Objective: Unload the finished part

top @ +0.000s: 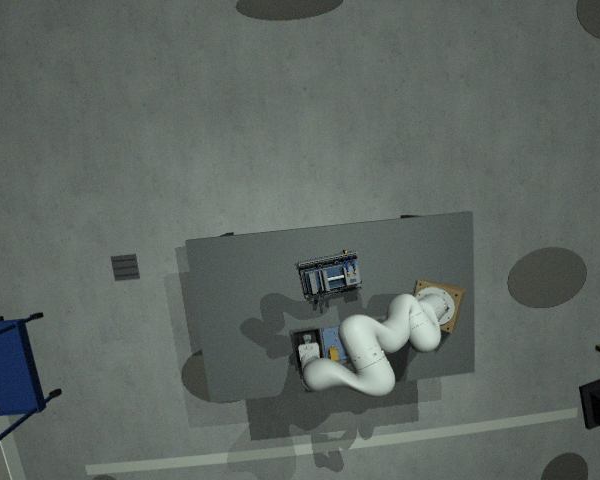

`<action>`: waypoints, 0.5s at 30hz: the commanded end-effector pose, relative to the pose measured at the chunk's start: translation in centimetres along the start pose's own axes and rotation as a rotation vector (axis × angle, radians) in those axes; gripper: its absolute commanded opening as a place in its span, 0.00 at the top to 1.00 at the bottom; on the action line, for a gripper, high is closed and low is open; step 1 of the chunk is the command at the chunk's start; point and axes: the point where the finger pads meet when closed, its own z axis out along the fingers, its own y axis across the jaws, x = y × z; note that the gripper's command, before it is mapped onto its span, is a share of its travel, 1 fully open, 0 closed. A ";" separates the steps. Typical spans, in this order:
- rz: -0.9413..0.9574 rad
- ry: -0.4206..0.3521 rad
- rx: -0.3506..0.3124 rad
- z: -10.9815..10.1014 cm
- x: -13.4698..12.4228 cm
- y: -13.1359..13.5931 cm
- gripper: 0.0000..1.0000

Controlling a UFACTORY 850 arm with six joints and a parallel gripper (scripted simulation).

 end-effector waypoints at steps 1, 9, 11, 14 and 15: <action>0.000 0.001 -0.001 -0.1 0.0 0.1 1.00; 0.000 0.001 -0.001 -0.1 0.0 0.1 0.31; 0.000 0.001 -0.001 -0.1 0.0 0.1 0.31; 0.000 0.001 -0.001 -0.1 0.0 0.1 0.31; 0.000 0.001 -0.001 -0.1 0.0 0.1 0.31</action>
